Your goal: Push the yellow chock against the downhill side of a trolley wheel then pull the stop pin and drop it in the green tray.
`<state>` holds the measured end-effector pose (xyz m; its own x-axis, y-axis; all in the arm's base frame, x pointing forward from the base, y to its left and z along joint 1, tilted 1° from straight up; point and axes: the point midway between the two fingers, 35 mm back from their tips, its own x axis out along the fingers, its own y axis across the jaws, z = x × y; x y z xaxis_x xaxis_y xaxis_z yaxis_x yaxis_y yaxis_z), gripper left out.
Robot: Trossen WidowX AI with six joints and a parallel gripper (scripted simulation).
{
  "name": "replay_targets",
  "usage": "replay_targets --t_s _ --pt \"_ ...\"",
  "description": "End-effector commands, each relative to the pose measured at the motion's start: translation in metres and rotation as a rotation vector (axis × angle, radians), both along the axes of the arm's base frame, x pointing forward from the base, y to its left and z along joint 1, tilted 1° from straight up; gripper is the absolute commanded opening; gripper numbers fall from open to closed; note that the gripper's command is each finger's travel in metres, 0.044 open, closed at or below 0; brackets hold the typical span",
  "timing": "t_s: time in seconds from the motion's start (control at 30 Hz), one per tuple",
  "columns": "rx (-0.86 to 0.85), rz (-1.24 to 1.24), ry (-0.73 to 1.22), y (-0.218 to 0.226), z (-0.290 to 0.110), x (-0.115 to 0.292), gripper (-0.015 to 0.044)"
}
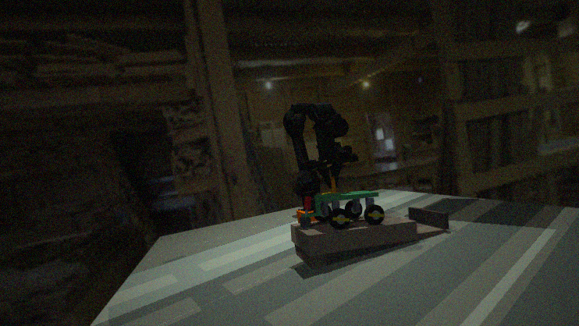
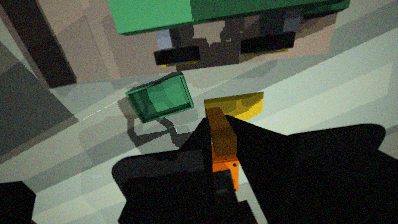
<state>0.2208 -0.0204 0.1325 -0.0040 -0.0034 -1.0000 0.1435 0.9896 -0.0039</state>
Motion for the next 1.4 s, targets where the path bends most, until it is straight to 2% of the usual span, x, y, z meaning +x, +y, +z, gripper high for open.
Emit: replay_targets --t_s 0.0,1.2,1.37 --pt "0.005 -0.001 -0.007 0.015 -0.001 0.006 0.0000" --pt "0.016 -0.001 -0.010 0.134 -0.008 0.047 0.0000" --pt "-0.070 -0.001 0.003 0.137 -0.008 0.048 0.0000"
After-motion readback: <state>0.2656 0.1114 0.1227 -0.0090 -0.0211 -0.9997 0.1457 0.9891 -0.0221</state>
